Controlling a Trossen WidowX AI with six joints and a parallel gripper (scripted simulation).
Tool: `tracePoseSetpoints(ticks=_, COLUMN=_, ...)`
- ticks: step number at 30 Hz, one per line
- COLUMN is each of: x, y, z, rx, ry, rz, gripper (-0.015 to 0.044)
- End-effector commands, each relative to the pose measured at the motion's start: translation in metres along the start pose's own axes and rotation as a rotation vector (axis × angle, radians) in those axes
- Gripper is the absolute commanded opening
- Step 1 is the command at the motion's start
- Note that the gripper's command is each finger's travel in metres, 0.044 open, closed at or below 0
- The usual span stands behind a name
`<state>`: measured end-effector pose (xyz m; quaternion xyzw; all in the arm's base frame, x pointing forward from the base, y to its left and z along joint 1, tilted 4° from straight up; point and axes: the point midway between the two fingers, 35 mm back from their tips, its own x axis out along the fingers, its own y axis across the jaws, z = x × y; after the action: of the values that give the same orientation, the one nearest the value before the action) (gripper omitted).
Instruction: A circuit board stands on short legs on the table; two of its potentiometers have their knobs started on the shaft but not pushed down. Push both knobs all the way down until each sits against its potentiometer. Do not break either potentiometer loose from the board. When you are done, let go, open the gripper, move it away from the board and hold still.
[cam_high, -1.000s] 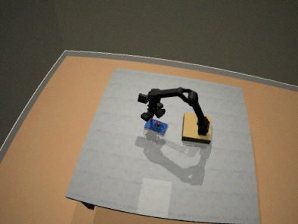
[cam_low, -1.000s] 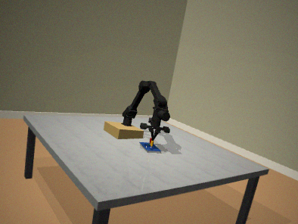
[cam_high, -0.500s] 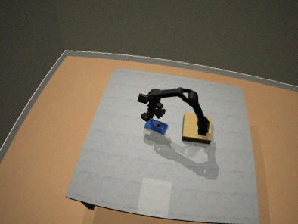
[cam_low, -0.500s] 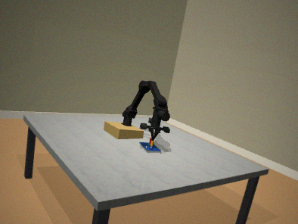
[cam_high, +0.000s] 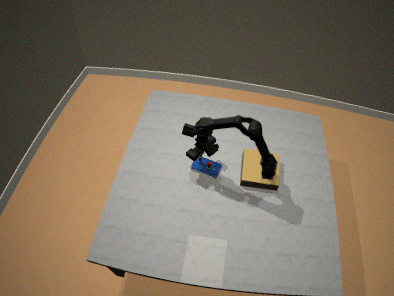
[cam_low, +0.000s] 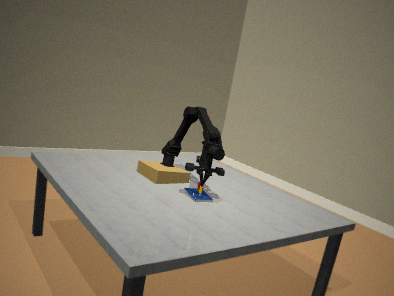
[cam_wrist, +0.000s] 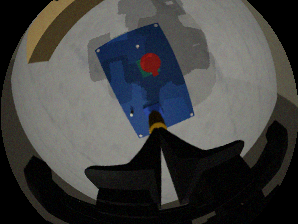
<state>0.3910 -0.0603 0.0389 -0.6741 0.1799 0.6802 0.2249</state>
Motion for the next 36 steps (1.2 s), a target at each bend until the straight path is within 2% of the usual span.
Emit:
tracePoseSetpoints(ticks=1, x=0.0082, y=-0.0008, z=-0.0001, rx=0.000, ry=-0.005, rz=-0.001, gripper=0.0000)
tracePoseSetpoints(ticks=36, x=0.0152, y=-0.0008, z=0.0000, rx=0.000, ry=-0.005, rz=-0.001, gripper=0.0000)
